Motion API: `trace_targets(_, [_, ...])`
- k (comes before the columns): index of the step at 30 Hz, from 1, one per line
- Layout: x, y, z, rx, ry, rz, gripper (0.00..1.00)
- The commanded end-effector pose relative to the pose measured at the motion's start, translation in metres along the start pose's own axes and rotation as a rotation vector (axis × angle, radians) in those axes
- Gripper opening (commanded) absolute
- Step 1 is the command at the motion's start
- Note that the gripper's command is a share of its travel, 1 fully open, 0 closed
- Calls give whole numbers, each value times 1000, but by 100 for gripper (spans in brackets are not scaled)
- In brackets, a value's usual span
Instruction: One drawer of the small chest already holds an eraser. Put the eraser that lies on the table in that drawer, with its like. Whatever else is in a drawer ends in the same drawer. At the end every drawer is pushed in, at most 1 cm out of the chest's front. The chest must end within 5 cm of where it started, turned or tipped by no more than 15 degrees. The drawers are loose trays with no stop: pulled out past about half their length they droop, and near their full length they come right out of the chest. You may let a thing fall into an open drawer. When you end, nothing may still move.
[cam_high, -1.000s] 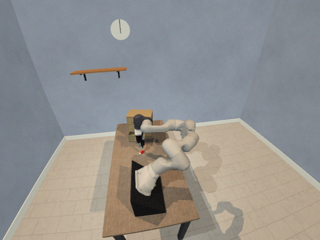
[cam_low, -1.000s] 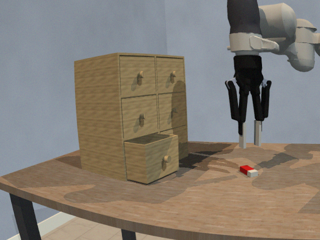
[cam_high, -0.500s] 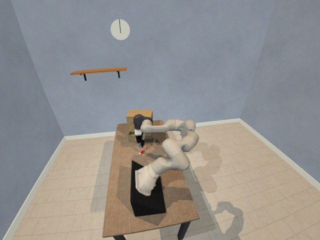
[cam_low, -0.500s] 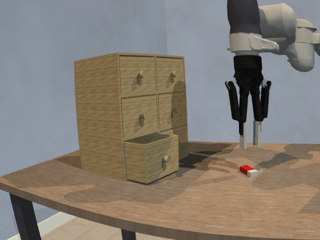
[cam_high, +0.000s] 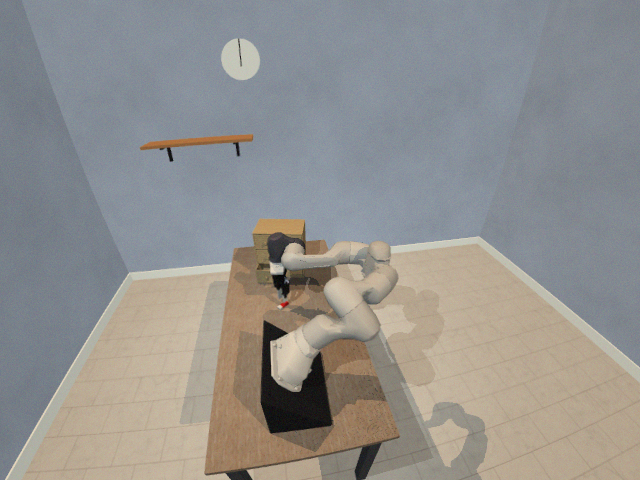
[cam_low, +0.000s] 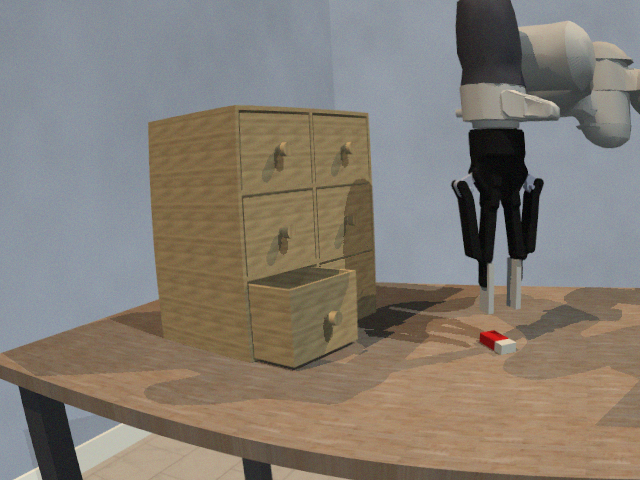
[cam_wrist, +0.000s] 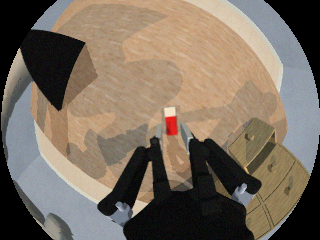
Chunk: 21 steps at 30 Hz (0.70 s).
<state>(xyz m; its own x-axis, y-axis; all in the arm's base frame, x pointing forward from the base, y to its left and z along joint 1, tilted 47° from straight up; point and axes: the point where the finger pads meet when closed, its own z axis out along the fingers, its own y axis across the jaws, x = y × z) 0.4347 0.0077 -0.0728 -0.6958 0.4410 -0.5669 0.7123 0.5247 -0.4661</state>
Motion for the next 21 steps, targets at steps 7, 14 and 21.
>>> trace_targets(7, [1, 2, 23, -8, 3, -9, 23])
trace_targets(14, [1, 2, 29, -8, 3, -9, 23])
trace_targets(21, [1, 2, 30, -8, 3, -9, 23])
